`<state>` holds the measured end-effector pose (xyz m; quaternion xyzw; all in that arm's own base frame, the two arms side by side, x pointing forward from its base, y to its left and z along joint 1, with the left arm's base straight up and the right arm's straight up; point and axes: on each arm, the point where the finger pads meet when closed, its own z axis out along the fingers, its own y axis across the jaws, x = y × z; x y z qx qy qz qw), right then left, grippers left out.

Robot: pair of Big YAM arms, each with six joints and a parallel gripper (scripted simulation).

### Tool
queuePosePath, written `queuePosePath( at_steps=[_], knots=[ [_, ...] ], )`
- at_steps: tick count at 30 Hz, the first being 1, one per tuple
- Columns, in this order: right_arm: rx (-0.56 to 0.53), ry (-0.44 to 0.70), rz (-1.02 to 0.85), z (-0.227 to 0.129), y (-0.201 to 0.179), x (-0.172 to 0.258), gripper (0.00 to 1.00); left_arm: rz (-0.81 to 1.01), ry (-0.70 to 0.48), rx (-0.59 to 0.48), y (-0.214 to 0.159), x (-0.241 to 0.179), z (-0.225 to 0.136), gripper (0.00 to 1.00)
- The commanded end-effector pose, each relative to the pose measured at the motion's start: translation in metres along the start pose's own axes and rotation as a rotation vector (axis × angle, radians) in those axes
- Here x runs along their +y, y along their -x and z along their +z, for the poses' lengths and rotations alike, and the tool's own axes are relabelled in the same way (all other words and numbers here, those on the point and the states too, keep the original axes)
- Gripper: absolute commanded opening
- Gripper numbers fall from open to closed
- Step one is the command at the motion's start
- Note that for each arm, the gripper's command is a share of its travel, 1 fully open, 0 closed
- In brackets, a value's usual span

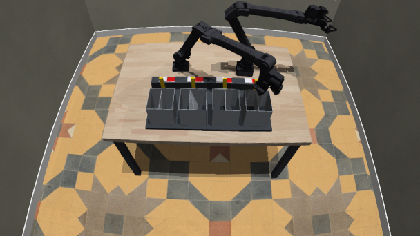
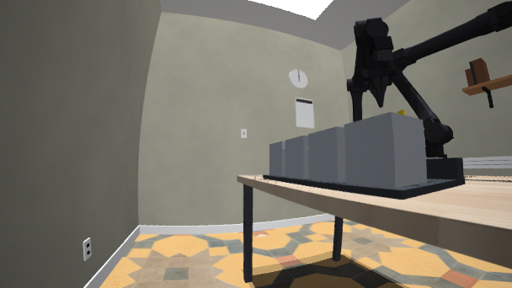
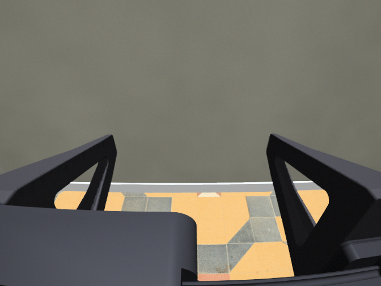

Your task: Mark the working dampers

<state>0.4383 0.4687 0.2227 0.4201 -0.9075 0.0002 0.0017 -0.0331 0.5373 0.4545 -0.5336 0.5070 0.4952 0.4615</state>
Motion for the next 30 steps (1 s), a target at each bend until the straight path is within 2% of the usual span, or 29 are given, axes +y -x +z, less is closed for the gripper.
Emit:
queuePosePath(
  at_steps=[1, 2, 16, 26, 30],
  knots=[
    [-0.033, -0.003, -0.112, -0.012, 0.006, -0.004, 0.00, -0.009, -0.007, -0.084, 0.046, -0.004, 0.003, 1.00],
    [-0.032, -0.005, -0.186, -0.012, 0.006, -0.004, 0.00, -0.009, -0.007, -0.084, 0.046, -0.004, 0.003, 1.00],
    [-0.027, -0.010, -0.590, -0.011, 0.004, -0.004, 0.00, -0.009, -0.007, -0.084, 0.046, -0.004, 0.003, 1.00],
    [-0.024, -0.010, -0.675, -0.010, 0.002, -0.005, 0.00, -0.009, -0.007, -0.084, 0.046, -0.004, 0.003, 1.00],
    [-0.042, -0.019, -0.670, -0.022, -0.013, -0.027, 0.00, -0.009, -0.007, -0.084, 0.046, -0.004, 0.003, 1.00]
  ],
)
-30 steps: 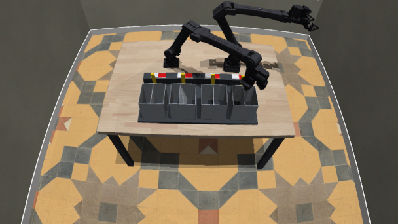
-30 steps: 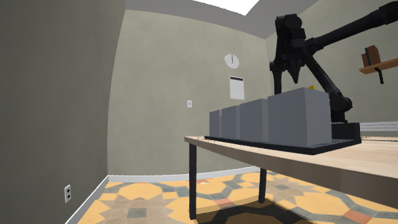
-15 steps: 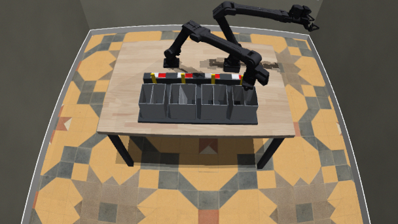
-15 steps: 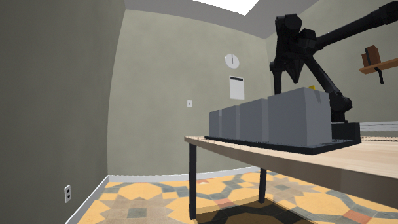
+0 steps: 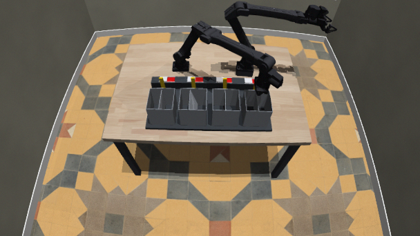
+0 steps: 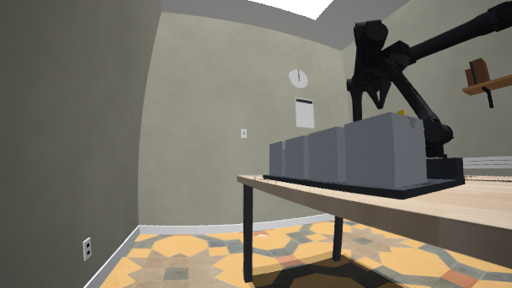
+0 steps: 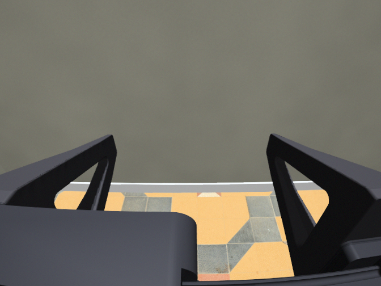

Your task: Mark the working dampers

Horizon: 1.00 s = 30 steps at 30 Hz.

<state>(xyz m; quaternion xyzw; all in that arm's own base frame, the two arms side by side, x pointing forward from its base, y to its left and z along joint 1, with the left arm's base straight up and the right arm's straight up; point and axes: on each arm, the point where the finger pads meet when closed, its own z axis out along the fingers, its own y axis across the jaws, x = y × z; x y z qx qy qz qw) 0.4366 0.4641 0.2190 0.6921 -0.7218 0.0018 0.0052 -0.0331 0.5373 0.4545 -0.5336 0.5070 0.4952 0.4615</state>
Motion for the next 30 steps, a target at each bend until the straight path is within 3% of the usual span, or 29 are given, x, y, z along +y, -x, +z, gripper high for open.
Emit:
queuePosePath(
  at_steps=[1, 5, 12, 19, 26, 30],
  knots=[
    [-0.040, -0.033, -0.008, -0.027, -0.036, -0.019, 0.00, -0.009, -0.007, -0.084, 0.046, -0.004, 0.003, 1.00],
    [-0.039, -0.033, -0.008, -0.028, -0.058, -0.024, 0.00, -0.009, -0.007, -0.084, 0.046, -0.004, 0.003, 1.00],
    [-0.034, -0.034, -0.008, -0.028, -0.159, -0.031, 0.00, -0.009, -0.007, -0.084, 0.046, -0.004, 0.003, 1.00],
    [-0.029, -0.034, -0.008, -0.014, -0.264, -0.011, 0.00, -0.009, -0.007, -0.084, 0.046, -0.004, 0.003, 1.00],
    [-0.010, -0.001, -0.031, 0.005, -0.264, -0.006, 0.00, -0.009, -0.007, -0.084, 0.046, -0.004, 0.003, 1.00],
    [-0.027, -0.037, -0.030, -0.020, -0.259, -0.017, 0.00, -0.009, -0.007, -0.084, 0.046, -0.004, 0.003, 1.00]
  ],
)
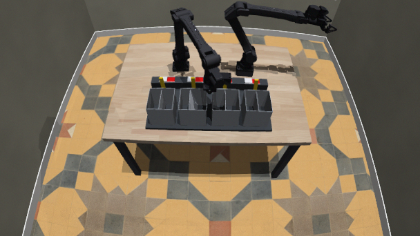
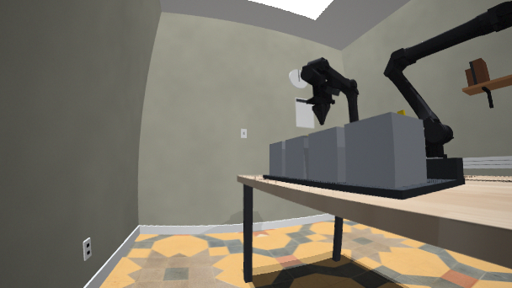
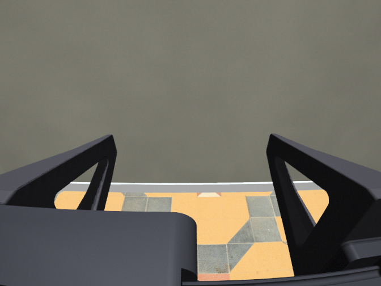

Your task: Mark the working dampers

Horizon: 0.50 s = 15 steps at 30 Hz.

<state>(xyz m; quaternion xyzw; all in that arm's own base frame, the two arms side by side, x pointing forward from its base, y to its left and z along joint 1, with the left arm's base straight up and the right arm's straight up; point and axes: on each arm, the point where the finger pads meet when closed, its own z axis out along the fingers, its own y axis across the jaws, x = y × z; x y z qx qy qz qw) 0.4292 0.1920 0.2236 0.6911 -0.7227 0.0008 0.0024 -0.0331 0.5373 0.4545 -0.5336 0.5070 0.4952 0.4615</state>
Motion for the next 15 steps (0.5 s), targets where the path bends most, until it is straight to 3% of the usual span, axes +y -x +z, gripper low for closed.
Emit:
queuePosePath(
  at_steps=[1, 15],
  knots=[
    [-0.026, -0.042, -0.025, -0.024, 0.009, -0.013, 0.00, -0.009, -0.007, -0.084, 0.046, -0.004, 0.003, 1.00],
    [-0.035, -0.061, -0.016, -0.063, 0.005, -0.010, 0.00, -0.009, -0.007, -0.084, 0.046, -0.004, 0.003, 1.00]
  ],
)
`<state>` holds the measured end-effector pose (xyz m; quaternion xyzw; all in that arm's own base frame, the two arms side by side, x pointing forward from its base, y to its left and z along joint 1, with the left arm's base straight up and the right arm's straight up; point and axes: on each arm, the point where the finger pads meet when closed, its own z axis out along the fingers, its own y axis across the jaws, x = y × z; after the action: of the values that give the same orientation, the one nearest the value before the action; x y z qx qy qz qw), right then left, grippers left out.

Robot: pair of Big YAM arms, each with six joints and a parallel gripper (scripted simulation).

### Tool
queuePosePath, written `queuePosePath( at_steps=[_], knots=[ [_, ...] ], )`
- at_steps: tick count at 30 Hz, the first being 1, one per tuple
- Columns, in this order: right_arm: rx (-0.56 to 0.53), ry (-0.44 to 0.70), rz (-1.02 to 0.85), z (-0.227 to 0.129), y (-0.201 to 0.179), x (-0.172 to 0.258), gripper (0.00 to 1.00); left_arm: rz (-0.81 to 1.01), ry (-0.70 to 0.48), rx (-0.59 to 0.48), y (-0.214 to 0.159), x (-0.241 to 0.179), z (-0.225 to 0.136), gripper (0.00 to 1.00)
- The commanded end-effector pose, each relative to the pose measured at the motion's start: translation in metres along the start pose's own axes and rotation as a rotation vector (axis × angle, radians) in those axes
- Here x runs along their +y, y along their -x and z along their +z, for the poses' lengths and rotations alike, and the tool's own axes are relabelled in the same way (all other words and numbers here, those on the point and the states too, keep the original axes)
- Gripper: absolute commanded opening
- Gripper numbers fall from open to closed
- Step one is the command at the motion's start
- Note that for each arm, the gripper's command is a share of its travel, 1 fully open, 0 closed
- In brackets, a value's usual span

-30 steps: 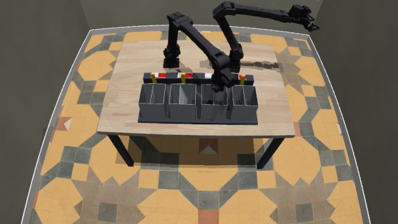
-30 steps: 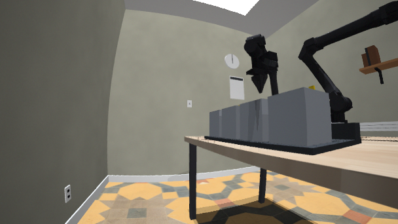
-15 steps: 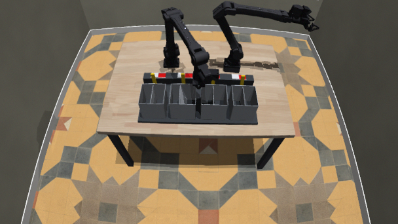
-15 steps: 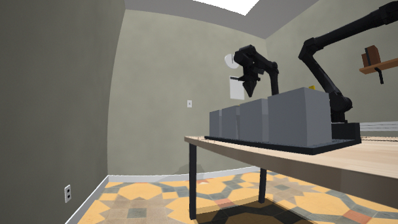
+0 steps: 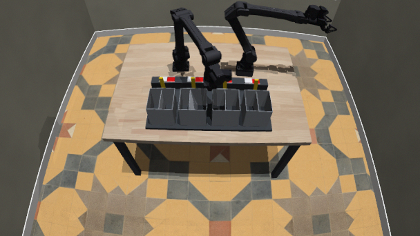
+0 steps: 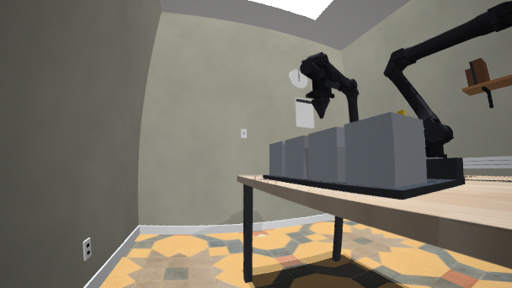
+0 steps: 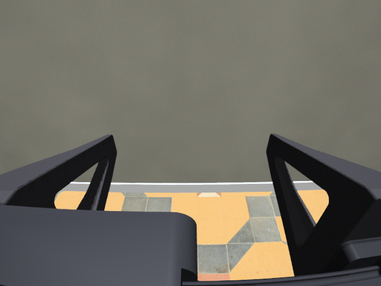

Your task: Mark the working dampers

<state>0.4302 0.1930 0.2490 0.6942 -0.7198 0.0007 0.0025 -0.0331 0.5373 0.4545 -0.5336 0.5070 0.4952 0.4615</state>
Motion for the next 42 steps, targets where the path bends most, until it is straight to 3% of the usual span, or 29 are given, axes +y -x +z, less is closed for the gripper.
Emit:
queuePosePath(
  at_steps=[1, 8, 15, 18, 26, 28, 30, 33, 38, 40, 42],
  knots=[
    [-0.035, -0.062, -0.008, -0.040, 0.004, -0.009, 0.00, -0.009, -0.007, -0.084, 0.046, -0.004, 0.003, 1.00],
    [-0.035, -0.061, -0.008, -0.050, 0.004, -0.009, 0.00, -0.009, -0.007, -0.084, 0.046, -0.004, 0.003, 1.00],
    [-0.020, -0.032, -0.008, -0.036, 0.001, -0.002, 0.00, -0.009, -0.007, -0.084, 0.046, -0.004, 0.003, 1.00],
    [-0.021, -0.032, -0.003, -0.030, 0.005, 0.020, 0.00, -0.009, -0.007, -0.084, 0.046, -0.004, 0.003, 1.00],
    [-0.008, -0.010, -0.003, -0.027, 0.001, 0.139, 0.00, -0.009, -0.007, -0.084, 0.046, -0.004, 0.003, 1.00],
    [-0.008, -0.010, -0.003, -0.027, 0.001, 0.139, 0.00, -0.009, -0.007, -0.084, 0.046, -0.004, 0.003, 1.00],
    [-0.007, -0.010, -0.003, -0.025, 0.000, 0.188, 0.00, -0.009, -0.007, -0.084, 0.046, -0.004, 0.003, 1.00],
    [-0.007, -0.009, -0.003, -0.024, -0.001, 0.228, 0.00, -0.009, -0.007, -0.084, 0.046, -0.004, 0.003, 1.00],
    [-0.047, -0.045, -0.003, -0.040, 0.014, 0.221, 0.00, -0.009, -0.007, -0.084, 0.046, -0.004, 0.003, 1.00],
    [-0.002, -0.004, 0.020, -0.017, 0.000, 0.225, 0.00, -0.009, -0.007, -0.084, 0.046, -0.004, 0.003, 1.00],
    [0.004, 0.005, 0.020, -0.016, -0.001, 0.227, 0.00, -0.009, -0.007, -0.084, 0.046, -0.004, 0.003, 1.00]
  ],
)
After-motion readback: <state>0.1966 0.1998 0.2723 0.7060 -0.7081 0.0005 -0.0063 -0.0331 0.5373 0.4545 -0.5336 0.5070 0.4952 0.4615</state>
